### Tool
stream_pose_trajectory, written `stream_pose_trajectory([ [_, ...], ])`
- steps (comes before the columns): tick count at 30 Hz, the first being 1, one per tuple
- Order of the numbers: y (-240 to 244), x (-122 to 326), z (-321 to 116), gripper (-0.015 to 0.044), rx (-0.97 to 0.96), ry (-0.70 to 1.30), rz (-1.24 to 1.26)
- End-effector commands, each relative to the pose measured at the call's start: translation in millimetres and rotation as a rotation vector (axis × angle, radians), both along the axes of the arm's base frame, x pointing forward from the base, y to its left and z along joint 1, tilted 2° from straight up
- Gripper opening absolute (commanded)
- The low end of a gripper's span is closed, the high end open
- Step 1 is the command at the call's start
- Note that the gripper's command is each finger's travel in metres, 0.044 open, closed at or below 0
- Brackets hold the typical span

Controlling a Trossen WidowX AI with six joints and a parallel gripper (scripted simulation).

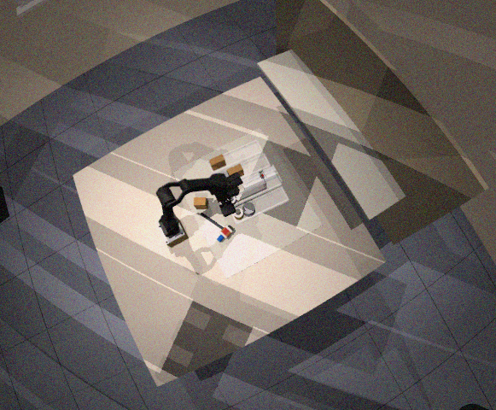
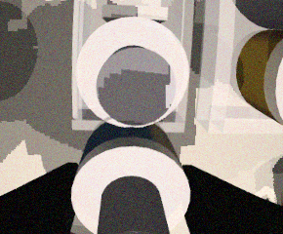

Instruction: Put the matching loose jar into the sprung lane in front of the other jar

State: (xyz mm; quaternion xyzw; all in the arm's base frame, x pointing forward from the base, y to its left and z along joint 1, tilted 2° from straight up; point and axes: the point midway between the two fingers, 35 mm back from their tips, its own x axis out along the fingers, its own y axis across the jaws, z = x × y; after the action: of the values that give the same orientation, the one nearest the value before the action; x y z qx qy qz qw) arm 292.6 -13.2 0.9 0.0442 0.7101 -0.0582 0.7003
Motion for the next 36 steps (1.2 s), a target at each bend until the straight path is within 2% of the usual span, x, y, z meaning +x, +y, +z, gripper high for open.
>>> stream_pose_trajectory([
  [1,-1,10,3,0.0,-0.003,-0.028,0.003],
  [36,-3,22,4,0.0,-0.003,-0.029,0.003],
])
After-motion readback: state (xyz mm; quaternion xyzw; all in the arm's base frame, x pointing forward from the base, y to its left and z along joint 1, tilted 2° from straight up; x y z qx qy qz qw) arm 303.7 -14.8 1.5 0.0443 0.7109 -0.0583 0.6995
